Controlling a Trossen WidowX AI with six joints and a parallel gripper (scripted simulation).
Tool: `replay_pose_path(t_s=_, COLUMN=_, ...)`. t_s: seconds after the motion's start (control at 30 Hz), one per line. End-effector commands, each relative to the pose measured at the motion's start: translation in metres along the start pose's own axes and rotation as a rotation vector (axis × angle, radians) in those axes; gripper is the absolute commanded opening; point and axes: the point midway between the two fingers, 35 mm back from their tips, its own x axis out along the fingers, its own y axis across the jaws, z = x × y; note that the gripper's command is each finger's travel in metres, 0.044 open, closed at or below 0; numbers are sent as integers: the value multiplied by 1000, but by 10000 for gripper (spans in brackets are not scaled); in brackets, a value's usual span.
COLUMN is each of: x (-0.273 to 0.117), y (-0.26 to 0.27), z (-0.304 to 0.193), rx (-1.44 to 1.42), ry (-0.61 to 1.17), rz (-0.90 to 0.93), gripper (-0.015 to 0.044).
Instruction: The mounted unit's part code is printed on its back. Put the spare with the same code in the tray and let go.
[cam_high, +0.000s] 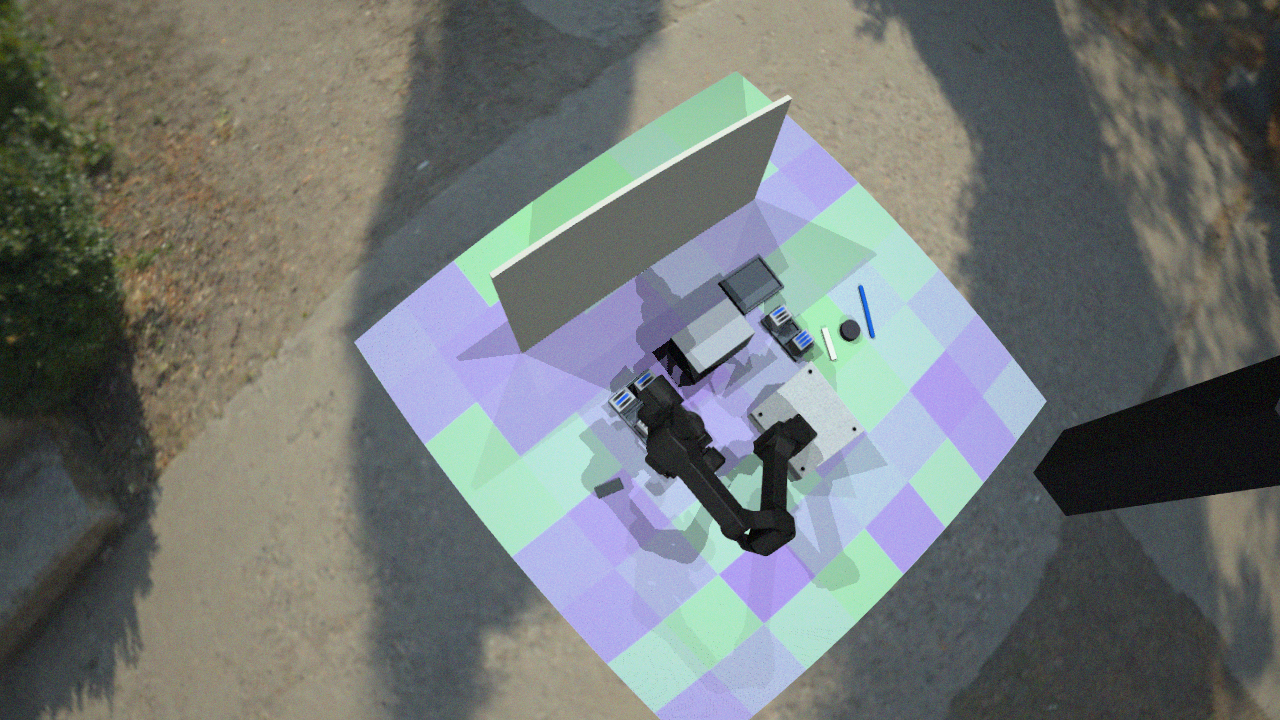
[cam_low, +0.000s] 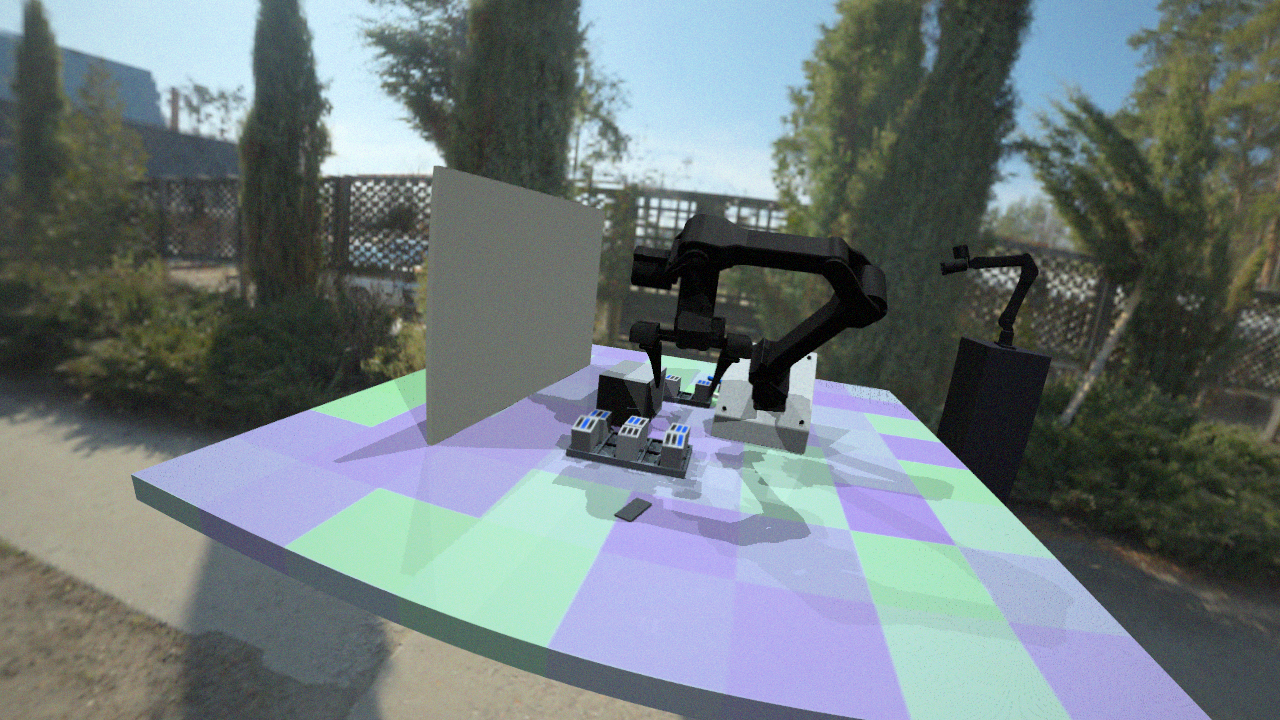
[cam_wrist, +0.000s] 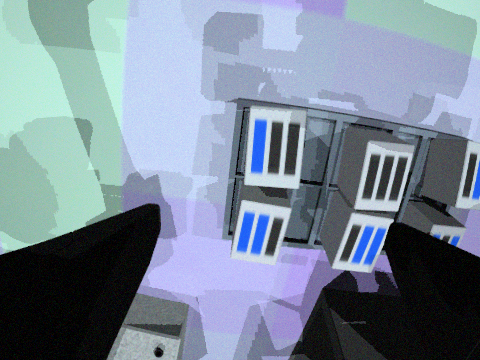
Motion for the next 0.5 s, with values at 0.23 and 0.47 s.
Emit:
replay_pose_path(t_s=0.23, x=39, y=-6, z=7, rx=-3, ry=-7, rz=4, gripper=300)
replay_pose_path(t_s=0.47, x=40, y=-7, z=7, rx=-3, ry=-6, rz=4, gripper=300)
